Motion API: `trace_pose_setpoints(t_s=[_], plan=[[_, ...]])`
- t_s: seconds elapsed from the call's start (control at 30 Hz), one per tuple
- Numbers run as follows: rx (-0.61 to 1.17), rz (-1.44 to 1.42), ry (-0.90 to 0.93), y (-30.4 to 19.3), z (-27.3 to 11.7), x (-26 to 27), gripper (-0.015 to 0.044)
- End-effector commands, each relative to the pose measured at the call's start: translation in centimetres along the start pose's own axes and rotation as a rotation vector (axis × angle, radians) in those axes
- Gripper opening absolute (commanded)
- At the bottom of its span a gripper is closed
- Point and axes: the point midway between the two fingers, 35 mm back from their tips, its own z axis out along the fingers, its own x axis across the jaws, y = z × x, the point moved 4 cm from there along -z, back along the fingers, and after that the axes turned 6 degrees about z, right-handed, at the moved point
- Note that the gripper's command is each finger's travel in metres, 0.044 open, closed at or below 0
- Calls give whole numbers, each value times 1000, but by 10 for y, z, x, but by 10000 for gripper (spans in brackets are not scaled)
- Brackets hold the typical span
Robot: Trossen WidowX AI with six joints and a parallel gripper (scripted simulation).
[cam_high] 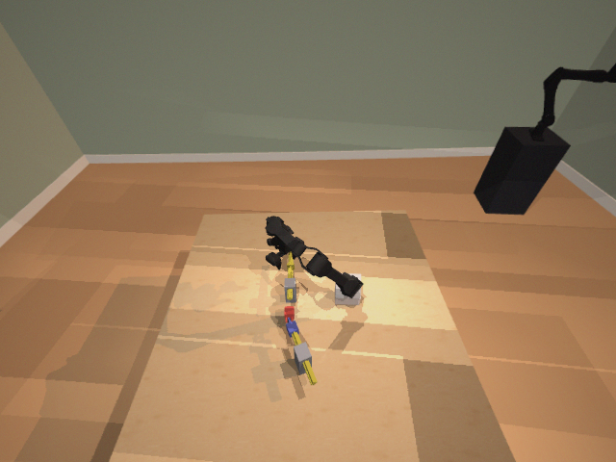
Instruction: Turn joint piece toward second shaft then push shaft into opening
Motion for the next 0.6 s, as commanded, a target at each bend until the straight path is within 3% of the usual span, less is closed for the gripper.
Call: trace_pose_setpoints(t_s=[0.0,0.57], plan=[[-20,-156,-17,20,-3,-17,440],[-38,-737,-83,77,-6,-79,440]])
